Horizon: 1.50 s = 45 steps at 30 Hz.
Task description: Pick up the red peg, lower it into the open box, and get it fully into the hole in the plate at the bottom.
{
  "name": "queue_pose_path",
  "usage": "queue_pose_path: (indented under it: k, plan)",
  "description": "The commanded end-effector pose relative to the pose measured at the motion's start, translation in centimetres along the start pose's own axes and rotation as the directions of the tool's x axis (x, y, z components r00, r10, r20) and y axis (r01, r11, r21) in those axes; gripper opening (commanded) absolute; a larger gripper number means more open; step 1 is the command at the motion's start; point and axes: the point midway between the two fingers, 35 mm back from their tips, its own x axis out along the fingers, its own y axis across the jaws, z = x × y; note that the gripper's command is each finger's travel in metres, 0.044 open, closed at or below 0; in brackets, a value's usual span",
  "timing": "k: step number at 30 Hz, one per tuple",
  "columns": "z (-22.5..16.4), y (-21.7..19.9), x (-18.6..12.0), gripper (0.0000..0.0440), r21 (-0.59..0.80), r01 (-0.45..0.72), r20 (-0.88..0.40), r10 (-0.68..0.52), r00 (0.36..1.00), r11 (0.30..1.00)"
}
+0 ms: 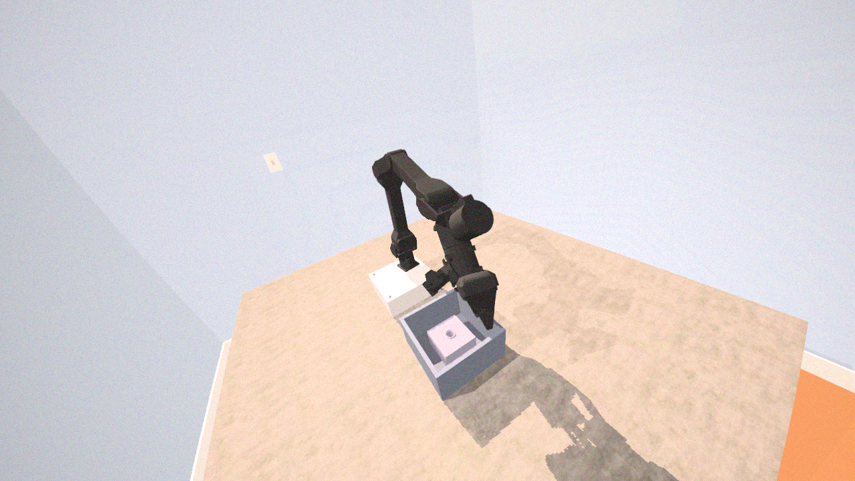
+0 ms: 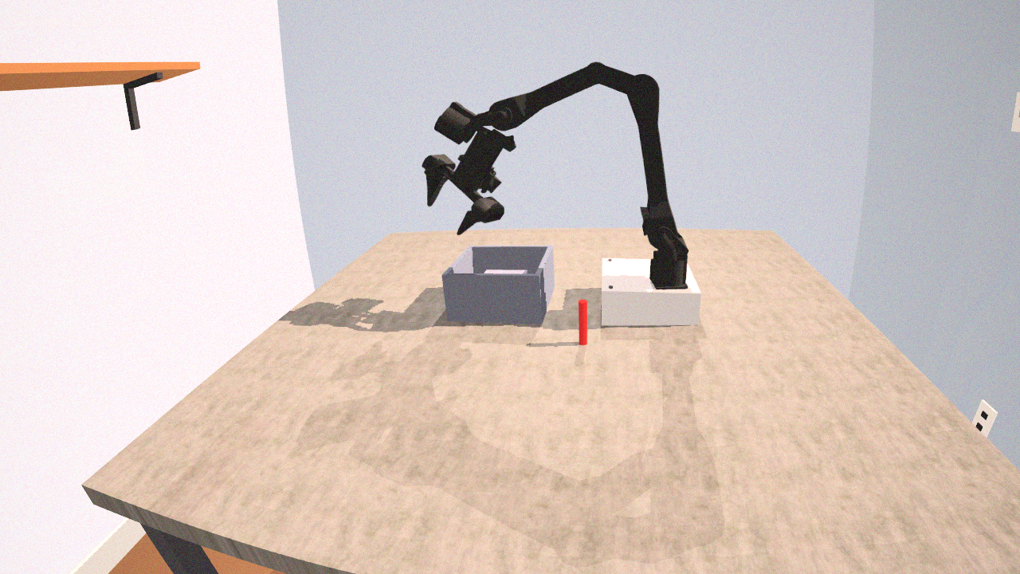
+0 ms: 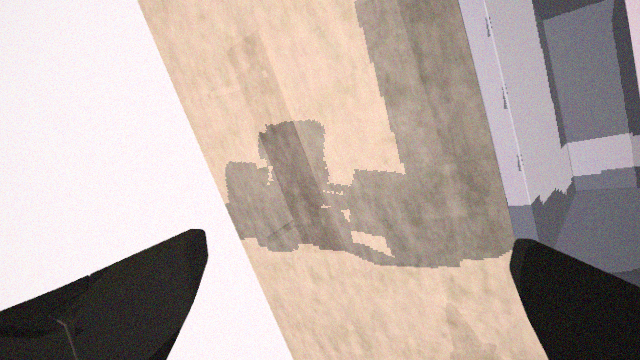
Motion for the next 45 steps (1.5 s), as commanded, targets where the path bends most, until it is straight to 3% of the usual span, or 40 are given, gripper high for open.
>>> queue_pose_path:
  k: [1,8,16,24,36,45]
  plan:
    - [-1.7,-1.4,-1.1,0.044,-0.1,0.04,-0.003,-0.04,0.999,0.994]
    - [-4.9,-5.4,-3.4,0.044,-0.312,0.147,-0.001,-0.155,0.988,0.938]
    - [-7.1,-10.6,-6.3,0.044,-0.529,0.262,0.031,-0.29,0.957,0.807]
    - [-7.9,-16.0,-9.1,0.044,-0.705,0.355,0.095,-0.414,0.906,0.615]
    - [-7.2,-23.5,-12.6,0.044,-0.861,0.432,0.235,-0.545,0.805,0.267]
    - [-6.0,-27.1,-12.6,0.044,-0.889,0.447,0.317,-0.568,0.76,0.101]
